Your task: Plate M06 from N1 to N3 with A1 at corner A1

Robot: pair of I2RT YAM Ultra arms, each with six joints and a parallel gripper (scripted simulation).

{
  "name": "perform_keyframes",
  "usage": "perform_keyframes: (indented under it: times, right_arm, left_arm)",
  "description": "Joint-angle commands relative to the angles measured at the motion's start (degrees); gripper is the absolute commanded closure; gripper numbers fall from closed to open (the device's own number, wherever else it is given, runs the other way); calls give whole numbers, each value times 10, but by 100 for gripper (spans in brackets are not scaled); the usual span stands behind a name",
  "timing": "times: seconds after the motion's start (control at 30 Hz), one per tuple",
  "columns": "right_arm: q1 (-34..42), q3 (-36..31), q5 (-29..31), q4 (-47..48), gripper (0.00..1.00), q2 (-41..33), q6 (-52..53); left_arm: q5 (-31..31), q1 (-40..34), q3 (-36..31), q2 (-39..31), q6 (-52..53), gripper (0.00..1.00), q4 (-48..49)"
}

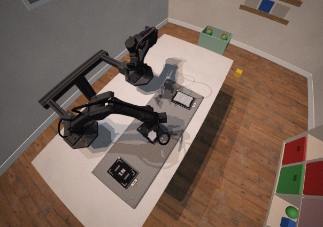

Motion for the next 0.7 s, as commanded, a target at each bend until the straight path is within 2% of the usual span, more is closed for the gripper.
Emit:
perform_keyframes:
  times: [0.0,0.67]
  right_arm:
    - [6,19,5,-14,18,-21,5]
    - [6,4,-4,14,18,-33,0]
  left_arm:
    - [-8,-5,17,-9,-4,0,-6]
    - [-8,-5,17,-9,-4,0,-6]
